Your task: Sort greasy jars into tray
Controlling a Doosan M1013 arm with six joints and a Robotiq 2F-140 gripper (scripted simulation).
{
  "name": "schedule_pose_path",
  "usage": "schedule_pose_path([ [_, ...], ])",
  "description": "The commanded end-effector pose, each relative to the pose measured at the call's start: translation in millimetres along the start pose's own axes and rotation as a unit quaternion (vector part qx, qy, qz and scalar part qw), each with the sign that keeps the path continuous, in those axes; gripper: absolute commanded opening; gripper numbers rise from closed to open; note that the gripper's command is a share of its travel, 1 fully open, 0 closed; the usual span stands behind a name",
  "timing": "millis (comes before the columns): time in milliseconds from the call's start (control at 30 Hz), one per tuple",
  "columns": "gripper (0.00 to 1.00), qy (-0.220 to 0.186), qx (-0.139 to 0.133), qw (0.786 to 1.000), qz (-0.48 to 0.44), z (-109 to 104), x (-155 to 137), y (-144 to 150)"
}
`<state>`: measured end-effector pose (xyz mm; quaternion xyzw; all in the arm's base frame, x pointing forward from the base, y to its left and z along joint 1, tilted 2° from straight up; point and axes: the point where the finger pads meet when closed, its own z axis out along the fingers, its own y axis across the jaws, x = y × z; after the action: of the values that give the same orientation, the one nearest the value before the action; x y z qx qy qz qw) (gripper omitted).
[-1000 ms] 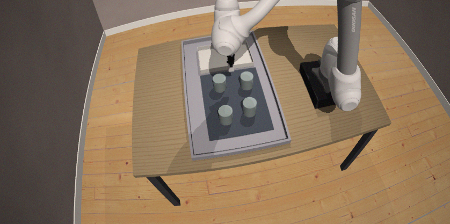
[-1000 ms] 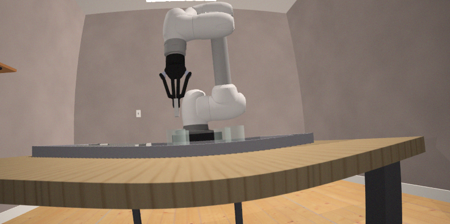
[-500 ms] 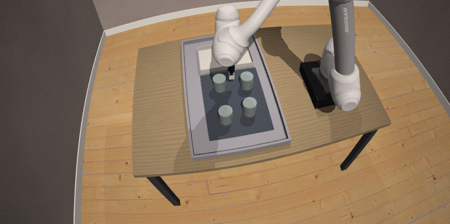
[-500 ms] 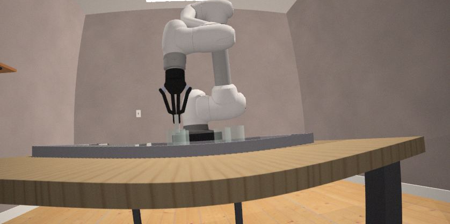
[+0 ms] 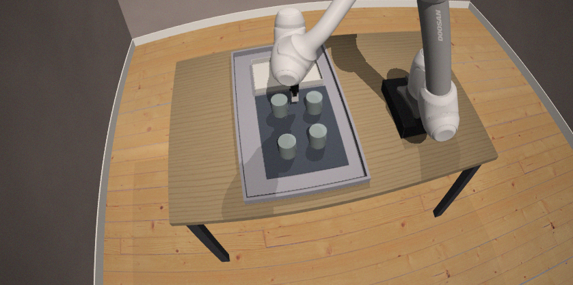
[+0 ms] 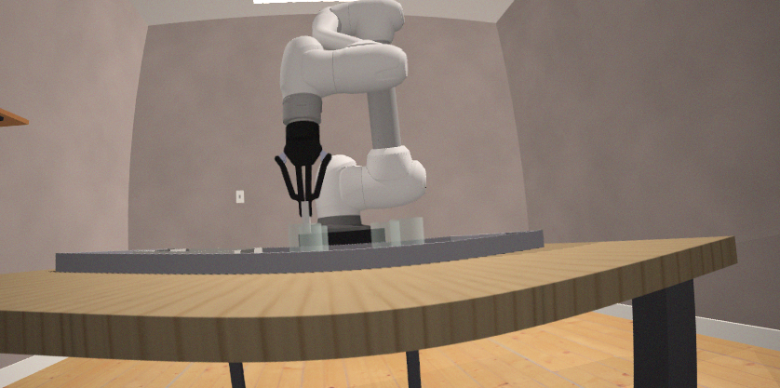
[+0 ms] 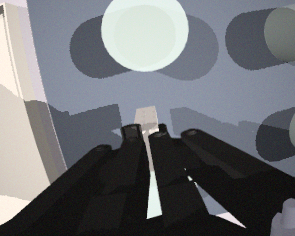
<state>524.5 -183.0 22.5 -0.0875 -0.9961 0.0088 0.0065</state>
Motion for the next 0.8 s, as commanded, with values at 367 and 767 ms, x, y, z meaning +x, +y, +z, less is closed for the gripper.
schedule_pose_path([
  [367, 0.0, 0.001, 0.003, 1.0, -0.007, 2.4, 0.3, -2.9],
  [767, 0.0, 0.001, 0.003, 1.0, -0.007, 2.4, -1.0, -2.9],
])
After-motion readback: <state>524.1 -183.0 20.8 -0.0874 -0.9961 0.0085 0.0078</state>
